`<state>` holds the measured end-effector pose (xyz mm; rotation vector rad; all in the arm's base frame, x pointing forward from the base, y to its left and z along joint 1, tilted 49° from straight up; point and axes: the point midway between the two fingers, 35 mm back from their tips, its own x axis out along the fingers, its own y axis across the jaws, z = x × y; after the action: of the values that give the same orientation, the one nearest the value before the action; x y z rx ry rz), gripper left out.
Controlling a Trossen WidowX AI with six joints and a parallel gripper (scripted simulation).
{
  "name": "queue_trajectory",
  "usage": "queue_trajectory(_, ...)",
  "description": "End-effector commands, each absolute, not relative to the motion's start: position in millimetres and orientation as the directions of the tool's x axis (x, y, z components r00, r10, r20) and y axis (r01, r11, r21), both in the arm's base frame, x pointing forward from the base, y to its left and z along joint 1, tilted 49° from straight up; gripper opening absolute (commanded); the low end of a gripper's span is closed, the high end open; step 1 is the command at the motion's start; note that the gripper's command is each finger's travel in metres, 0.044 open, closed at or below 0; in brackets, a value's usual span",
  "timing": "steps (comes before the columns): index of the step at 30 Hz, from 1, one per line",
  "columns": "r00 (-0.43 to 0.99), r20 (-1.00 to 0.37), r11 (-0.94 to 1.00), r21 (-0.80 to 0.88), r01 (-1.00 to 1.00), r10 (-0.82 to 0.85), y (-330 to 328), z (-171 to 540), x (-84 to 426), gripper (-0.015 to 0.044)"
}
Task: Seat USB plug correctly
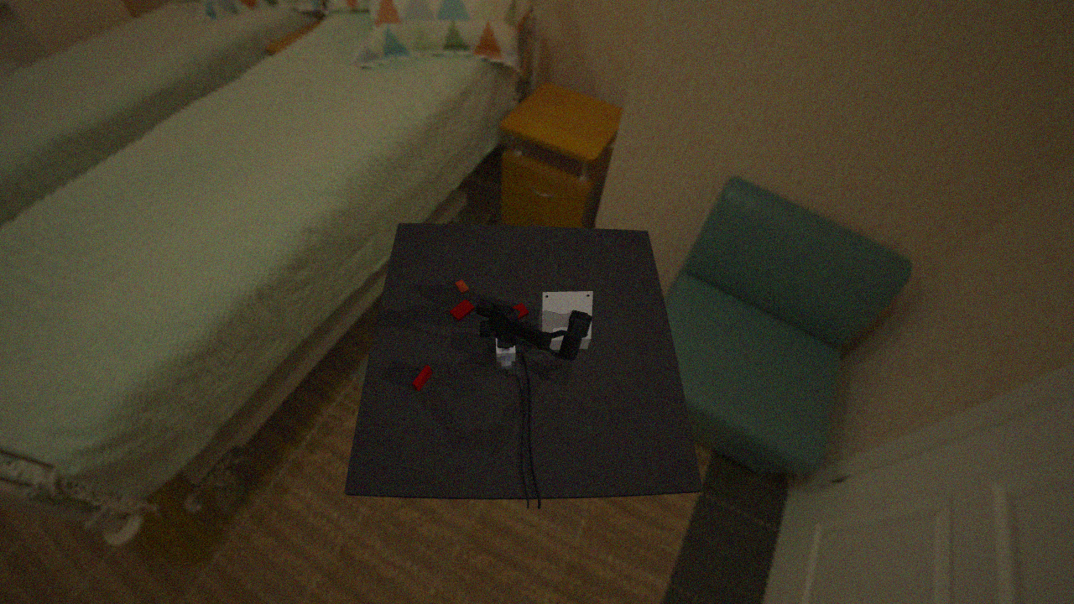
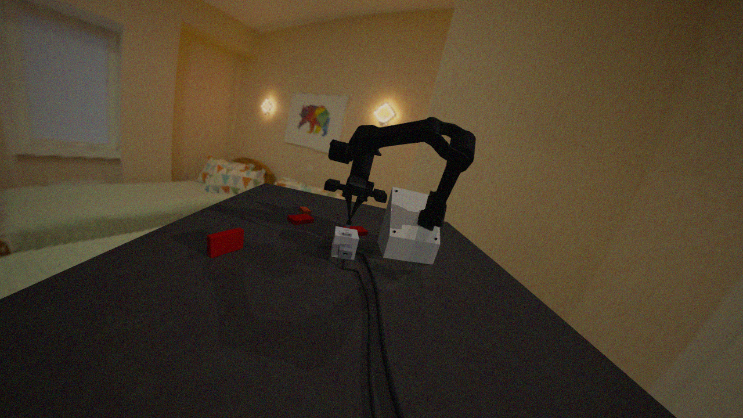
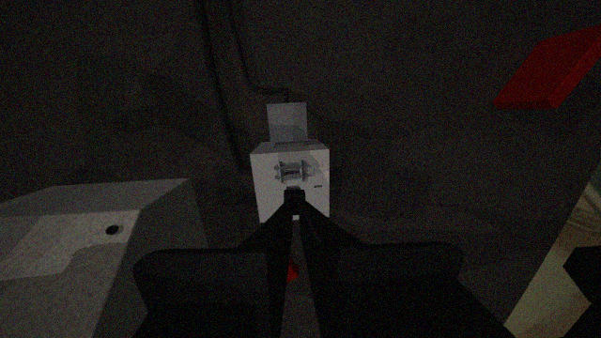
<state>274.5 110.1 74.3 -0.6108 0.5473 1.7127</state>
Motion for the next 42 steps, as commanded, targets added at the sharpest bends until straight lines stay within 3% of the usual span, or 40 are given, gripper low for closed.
queue_trajectory(1,-0.187,-0.656,-0.273,-0.031,-0.961,0.731,110.1,74.0,274.0,0.0000)
queue_trajectory(42,-0.188,-0.648,-0.288,-0.050,-0.956,0.738,113.2,73.4,273.3,0.0000)
